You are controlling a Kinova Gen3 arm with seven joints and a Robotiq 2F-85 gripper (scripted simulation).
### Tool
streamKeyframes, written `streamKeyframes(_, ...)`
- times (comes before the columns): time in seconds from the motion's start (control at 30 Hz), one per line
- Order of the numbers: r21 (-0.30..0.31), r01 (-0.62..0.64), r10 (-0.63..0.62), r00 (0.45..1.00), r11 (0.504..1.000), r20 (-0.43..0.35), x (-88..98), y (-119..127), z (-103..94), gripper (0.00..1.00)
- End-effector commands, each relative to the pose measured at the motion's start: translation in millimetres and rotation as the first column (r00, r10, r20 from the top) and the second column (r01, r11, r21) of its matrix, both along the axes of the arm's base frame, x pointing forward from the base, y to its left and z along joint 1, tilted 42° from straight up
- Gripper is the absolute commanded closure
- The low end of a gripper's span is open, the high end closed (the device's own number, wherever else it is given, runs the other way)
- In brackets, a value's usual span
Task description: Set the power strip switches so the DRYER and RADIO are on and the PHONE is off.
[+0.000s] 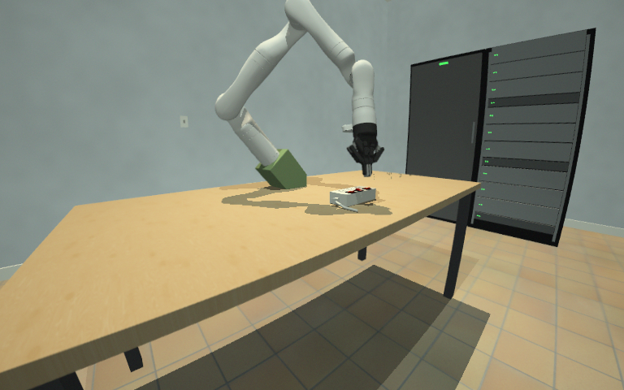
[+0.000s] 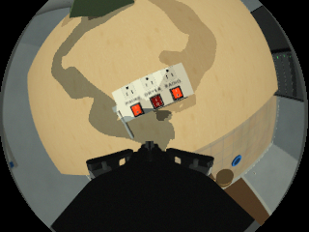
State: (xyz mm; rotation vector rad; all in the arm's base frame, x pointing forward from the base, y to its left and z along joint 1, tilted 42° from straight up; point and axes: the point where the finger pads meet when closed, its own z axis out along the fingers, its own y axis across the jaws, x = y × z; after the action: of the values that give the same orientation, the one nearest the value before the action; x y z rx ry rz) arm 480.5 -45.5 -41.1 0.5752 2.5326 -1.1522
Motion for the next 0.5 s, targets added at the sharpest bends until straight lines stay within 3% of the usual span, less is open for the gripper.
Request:
streamKeyframes(0.0, -0.003, 0.001, -0.001, 1.0, 1.0, -0.002, -0.5, -2, -0.9, 1.0)
streamKeyframes(0.07, -0.003, 0.001, -0.001, 1.0, 1.0, -0.002, -0.5, -2, -0.9, 1.0)
streamKeyframes(0.1, -0.003, 0.001, -0.001, 1.0, 1.0, -0.002, -1.1, -11, -11.4, 1.0)
streamKeyframes(0.37, -0.003, 0.001, -0.001, 1.0, 1.0, -0.002, -1.1, -11, -11.4, 1.0)
streamKeyframes(0.4, -0.003, 0.001, -0.001, 1.0, 1.0, -0.001, -2.2, -22, -23.7, 1.0)
streamKeyframes(0.47, -0.003, 0.001, -0.001, 1.0, 1.0, -0.001, -2.2, -22, -23.7, 1.0)
